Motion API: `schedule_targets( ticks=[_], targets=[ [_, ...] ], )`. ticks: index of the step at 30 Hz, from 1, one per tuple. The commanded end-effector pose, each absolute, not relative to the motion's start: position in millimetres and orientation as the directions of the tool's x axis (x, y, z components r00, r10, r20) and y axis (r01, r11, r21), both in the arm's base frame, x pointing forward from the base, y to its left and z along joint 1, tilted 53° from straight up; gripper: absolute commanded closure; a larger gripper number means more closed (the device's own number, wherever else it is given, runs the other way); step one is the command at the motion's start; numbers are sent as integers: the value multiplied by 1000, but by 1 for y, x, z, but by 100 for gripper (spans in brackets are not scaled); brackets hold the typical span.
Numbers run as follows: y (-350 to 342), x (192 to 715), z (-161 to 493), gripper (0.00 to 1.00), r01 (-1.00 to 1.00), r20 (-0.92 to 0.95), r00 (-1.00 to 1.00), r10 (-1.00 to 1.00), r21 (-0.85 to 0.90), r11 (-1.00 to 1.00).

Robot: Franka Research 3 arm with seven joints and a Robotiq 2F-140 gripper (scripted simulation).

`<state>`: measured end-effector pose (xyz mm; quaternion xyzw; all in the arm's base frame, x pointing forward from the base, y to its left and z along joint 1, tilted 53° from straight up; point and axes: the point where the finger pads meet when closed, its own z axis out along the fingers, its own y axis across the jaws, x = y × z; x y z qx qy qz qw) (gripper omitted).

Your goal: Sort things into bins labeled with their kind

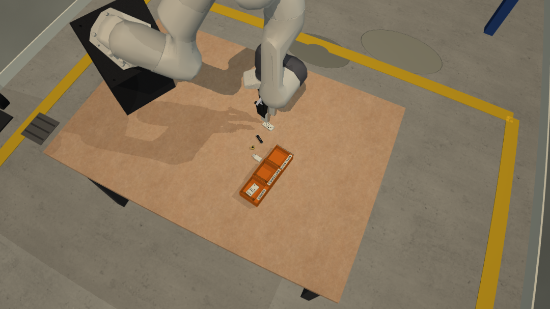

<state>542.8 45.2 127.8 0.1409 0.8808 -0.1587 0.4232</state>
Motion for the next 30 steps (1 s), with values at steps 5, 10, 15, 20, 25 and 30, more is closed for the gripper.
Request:
schedule_targets(
  ticks=[5,10,15,20,25,30],
  targets=[
    [44,544,130,75,381,-786,-608,111,-166,910],
    [43,544,131,75,381,-786,-608,111,-166,910],
    [43,545,132,75,381,-786,-608,111,-166,910],
    [43,545,132,75,381,-786,-608,111,-166,910],
    [43,545,132,75,381,-786,-608,111,-166,910],
    [43,545,133,75,381,-786,-608,111,-166,910]
  ],
)
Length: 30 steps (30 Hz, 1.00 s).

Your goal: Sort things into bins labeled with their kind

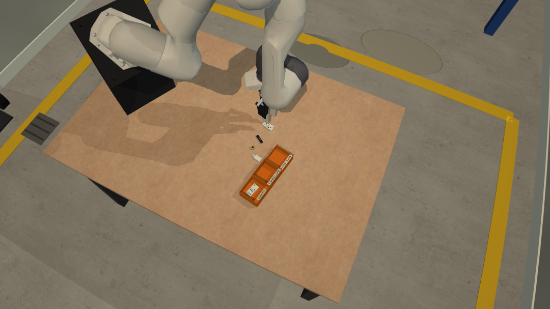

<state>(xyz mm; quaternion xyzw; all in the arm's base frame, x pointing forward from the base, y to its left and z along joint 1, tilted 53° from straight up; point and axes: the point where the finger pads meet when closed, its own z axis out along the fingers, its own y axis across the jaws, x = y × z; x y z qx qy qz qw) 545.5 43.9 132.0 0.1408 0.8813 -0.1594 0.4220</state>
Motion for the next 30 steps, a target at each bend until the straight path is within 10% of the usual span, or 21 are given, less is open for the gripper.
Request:
schedule_targets(
  ticks=[1,30],
  targets=[
    [43,545,133,75,381,-786,-608,111,-166,910],
    [21,589,100,75,381,-786,-608,111,-166,910]
  ],
)
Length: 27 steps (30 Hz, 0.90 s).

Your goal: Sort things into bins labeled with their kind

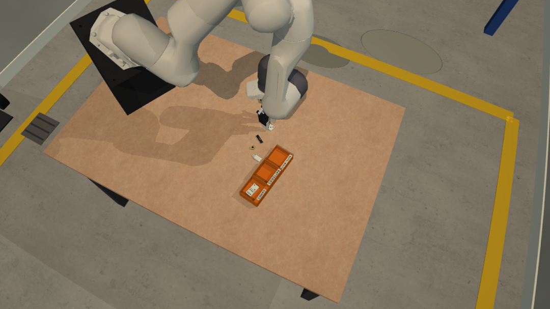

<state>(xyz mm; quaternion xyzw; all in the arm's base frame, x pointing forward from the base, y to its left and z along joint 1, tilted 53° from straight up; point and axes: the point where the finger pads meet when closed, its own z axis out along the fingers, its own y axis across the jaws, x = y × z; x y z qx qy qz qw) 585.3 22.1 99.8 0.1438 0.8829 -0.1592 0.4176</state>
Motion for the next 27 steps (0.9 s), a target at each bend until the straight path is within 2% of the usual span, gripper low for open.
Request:
schedule_targets(
  ticks=[1,19,20,27],
  targets=[
    [21,590,99,75,381,-786,-608,111,-166,910],
    [18,594,94,75,381,-786,-608,111,-166,910],
    [18,594,94,87,381,-786,-608,111,-166,910],
    [18,594,94,87,381,-786,-608,111,-166,910]
  ],
)
